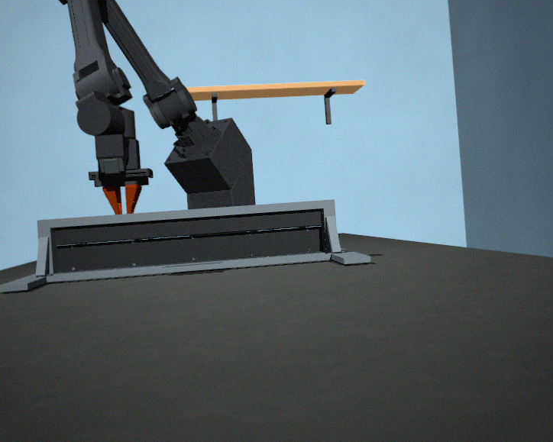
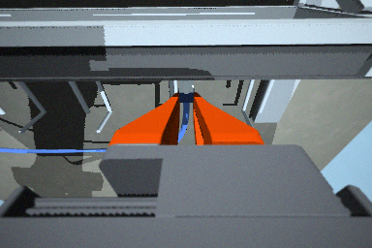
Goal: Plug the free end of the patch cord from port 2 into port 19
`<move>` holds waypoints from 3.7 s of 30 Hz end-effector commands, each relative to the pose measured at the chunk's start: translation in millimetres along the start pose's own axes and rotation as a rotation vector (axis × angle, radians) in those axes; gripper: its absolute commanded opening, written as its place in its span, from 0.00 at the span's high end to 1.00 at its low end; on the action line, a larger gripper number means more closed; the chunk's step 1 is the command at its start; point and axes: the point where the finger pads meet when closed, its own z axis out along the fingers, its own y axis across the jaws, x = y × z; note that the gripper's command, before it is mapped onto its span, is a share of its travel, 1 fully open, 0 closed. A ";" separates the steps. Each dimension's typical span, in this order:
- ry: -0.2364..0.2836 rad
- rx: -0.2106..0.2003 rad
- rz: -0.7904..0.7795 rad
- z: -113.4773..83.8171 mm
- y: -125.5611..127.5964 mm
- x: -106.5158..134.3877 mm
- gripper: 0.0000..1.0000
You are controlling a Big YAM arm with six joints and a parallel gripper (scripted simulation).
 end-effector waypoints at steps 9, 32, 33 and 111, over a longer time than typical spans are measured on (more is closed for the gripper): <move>-0.043 -0.001 0.011 -12.1 2.6 -23.1 1.00; -0.032 -0.003 0.009 -11.2 3.2 -20.4 1.00; -0.032 -0.003 0.009 -11.2 3.2 -20.6 1.00; -0.038 -0.008 -0.018 -8.3 6.9 -28.5 1.00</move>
